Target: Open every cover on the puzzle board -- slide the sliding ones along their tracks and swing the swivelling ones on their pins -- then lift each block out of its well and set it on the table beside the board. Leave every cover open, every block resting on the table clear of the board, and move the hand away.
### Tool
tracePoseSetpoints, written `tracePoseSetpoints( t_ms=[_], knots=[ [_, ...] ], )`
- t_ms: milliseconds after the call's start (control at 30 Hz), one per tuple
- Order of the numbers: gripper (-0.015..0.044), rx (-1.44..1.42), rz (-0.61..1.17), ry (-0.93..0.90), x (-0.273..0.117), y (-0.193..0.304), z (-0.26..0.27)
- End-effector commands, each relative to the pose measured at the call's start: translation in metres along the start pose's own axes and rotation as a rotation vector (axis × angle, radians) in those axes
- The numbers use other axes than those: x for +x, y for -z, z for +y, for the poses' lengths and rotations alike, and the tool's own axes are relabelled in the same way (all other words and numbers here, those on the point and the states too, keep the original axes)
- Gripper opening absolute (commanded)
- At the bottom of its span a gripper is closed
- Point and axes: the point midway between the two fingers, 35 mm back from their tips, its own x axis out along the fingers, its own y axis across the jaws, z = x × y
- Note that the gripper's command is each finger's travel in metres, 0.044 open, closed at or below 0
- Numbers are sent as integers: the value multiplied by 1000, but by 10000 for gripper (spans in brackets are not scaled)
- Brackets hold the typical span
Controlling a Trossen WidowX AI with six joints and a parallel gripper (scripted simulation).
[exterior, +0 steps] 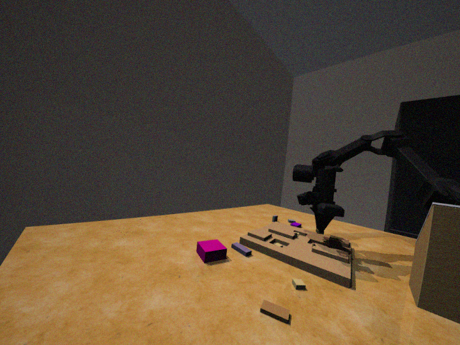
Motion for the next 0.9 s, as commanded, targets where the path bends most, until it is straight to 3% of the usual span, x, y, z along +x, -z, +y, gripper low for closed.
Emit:
tracePoseSetpoints(
  t_ms=[0,500,867],
  knots=[
    [80,9,-9,-2,-10,-3,-1],
    [80,9,-9,-2,-45,-2,0],
    [80,4,-26,-19,-50,-21,35]
  ],
)
